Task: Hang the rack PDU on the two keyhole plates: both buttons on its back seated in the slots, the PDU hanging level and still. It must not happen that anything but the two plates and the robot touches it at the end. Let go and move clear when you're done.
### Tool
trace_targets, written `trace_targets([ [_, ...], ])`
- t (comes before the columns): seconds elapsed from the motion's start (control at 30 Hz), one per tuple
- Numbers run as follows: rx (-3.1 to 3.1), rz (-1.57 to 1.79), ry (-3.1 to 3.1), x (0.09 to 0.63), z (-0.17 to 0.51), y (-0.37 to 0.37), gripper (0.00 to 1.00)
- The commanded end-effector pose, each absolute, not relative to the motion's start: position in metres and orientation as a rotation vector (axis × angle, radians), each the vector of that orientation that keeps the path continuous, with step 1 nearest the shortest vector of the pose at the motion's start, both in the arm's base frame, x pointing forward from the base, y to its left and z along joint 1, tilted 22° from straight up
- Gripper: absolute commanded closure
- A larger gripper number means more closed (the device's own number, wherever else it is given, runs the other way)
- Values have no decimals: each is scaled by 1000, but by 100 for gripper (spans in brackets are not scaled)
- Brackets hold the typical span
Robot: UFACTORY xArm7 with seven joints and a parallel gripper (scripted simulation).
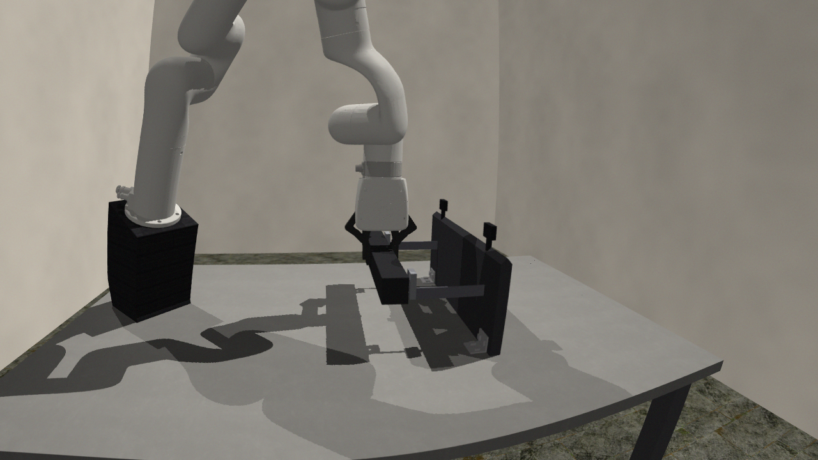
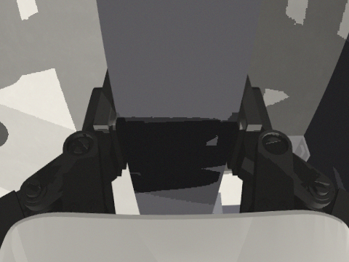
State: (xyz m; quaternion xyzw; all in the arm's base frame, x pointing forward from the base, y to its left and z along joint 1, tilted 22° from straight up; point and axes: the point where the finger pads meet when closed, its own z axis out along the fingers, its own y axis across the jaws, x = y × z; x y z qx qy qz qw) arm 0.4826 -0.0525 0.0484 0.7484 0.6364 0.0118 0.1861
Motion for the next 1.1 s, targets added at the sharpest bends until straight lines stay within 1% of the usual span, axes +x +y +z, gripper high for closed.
trace_targets([
  [0.0, 2105, 37, 1792, 487, 51, -52, 100],
  [1.07, 2105, 37, 1792, 491, 52, -53, 100],
])
